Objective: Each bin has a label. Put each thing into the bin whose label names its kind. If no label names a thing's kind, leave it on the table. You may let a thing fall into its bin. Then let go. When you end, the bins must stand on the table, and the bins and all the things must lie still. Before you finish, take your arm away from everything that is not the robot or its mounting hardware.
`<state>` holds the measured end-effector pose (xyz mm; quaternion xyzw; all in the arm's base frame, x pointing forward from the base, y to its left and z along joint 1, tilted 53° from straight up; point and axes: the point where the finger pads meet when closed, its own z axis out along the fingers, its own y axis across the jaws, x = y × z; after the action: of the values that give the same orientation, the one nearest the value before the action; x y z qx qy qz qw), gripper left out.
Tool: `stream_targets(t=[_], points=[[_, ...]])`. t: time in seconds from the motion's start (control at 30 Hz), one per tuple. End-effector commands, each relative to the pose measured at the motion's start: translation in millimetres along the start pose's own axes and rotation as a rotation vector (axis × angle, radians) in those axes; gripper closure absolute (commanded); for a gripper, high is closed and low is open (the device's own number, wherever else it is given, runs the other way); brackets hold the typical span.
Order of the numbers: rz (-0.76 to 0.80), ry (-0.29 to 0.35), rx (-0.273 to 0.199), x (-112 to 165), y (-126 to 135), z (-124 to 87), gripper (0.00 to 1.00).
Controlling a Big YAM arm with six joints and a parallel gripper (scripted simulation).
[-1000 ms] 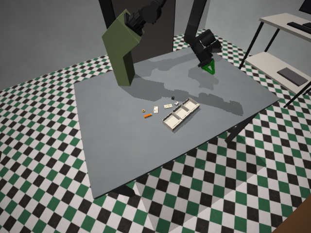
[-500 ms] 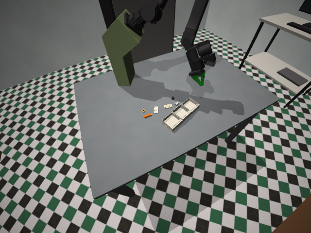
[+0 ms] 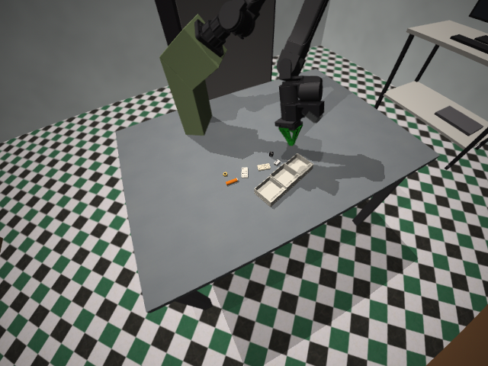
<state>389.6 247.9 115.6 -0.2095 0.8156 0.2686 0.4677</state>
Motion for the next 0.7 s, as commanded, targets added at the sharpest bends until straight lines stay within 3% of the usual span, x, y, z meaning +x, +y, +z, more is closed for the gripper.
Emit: stream_targets(t=[0.0,0.17,0.23,0.4,0.53,0.67], points=[[0.010,0.072,0.005,11.3,-14.3,2.0,0.92],[0.090,0.170,-0.007,34.9,-45.6,-8.9,0.92],[0.095,0.180,-0.007,47.4,-52.4,-14.5,0.92],[0.235,0.273,-0.041,63.8,-81.1,-33.1,0.92],[0.280,0.292,-0.053,71.7,-90.2,-42.6,0.92],[0.412,0.332,-0.091,86.1,-108.1,-67.1,0.92]])
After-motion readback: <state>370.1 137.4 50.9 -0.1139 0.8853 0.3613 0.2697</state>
